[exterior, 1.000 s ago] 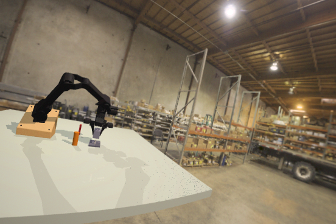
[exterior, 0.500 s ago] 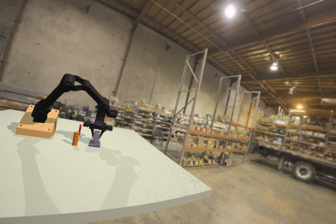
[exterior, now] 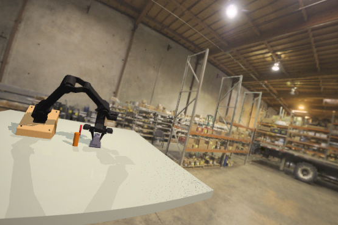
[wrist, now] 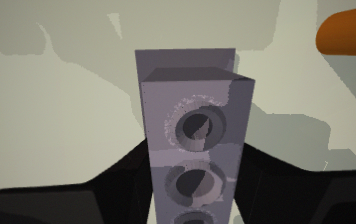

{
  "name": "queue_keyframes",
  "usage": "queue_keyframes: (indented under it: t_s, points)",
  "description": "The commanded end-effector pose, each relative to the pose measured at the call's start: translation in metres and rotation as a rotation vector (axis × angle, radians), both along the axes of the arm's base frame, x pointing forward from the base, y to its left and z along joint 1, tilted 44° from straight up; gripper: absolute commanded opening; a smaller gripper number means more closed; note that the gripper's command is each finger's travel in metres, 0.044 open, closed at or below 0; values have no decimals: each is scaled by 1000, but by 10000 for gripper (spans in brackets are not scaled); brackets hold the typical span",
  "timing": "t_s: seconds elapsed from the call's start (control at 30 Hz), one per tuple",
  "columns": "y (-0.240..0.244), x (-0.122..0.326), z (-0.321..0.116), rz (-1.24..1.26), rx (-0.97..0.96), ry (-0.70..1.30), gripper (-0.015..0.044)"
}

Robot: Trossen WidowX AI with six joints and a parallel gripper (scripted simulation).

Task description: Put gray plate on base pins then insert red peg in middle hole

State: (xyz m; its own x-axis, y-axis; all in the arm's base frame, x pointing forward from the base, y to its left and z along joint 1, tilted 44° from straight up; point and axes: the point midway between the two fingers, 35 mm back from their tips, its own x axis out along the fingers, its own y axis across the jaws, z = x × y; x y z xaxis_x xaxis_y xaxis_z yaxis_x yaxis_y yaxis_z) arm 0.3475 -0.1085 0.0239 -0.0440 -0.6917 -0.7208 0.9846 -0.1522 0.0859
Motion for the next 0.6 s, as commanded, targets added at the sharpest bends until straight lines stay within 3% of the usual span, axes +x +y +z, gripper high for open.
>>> queue_keyframes:
  t_s: [0.0,0.57]
  points:
    - [0,0,1,-2,0,-3,0]
    - [0,0,1,-2,0,-3,440]
